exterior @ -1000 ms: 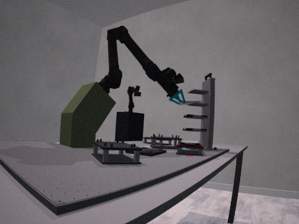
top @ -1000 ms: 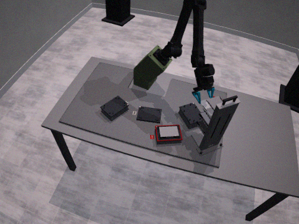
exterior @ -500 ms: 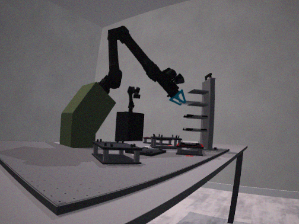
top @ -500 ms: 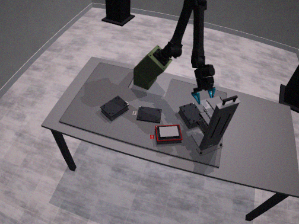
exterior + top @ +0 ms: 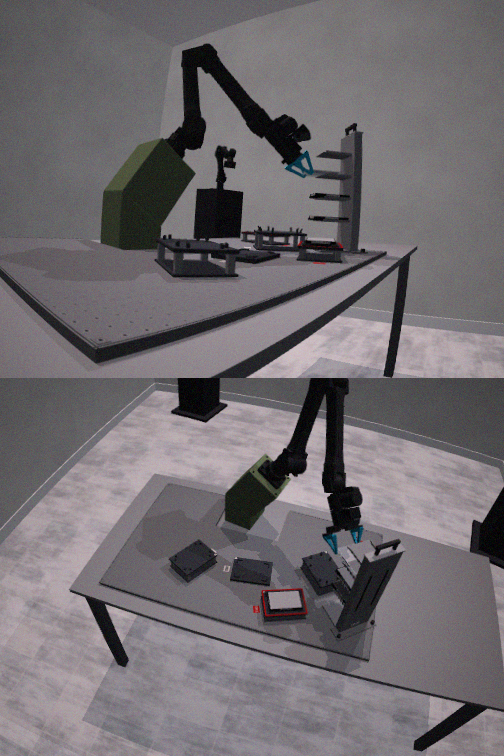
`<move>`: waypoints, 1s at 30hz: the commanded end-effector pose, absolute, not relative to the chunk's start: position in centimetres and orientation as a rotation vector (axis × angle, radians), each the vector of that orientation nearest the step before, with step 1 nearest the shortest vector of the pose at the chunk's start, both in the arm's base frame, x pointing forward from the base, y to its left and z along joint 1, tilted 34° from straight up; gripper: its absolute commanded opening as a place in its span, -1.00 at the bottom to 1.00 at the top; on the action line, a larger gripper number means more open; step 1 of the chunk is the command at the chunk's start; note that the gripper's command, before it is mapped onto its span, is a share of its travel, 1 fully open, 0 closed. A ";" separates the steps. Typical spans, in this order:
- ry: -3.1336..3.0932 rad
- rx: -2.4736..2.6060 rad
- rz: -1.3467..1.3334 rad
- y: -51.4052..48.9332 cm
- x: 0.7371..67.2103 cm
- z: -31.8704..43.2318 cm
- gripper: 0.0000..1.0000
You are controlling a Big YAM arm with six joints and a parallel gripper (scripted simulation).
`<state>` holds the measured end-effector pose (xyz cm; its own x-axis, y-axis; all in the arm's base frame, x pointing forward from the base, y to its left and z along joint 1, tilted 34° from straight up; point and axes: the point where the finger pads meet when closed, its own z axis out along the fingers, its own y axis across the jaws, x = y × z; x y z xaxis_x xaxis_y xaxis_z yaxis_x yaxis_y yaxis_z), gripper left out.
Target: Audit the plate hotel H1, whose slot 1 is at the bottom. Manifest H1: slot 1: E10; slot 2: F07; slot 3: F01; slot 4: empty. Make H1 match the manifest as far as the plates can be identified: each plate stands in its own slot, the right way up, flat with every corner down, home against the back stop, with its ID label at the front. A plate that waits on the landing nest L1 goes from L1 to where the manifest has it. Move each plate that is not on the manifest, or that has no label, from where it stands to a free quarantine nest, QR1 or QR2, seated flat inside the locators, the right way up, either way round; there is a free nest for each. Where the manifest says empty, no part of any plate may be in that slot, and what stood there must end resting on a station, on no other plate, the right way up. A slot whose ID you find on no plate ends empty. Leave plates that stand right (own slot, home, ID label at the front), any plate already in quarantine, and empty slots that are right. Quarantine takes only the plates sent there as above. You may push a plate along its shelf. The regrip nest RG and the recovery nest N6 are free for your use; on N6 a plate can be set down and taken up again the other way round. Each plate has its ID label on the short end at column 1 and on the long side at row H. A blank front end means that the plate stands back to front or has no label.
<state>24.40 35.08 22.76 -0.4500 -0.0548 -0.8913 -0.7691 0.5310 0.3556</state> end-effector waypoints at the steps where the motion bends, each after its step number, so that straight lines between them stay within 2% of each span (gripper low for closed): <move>1: 1.802 -0.658 0.997 34.9 25.4 26.8 1.00; 3: 1.850 -0.667 0.982 33.9 24.5 23.9 1.00; 30: 1.856 -0.672 1.001 31.9 21.4 22.2 1.00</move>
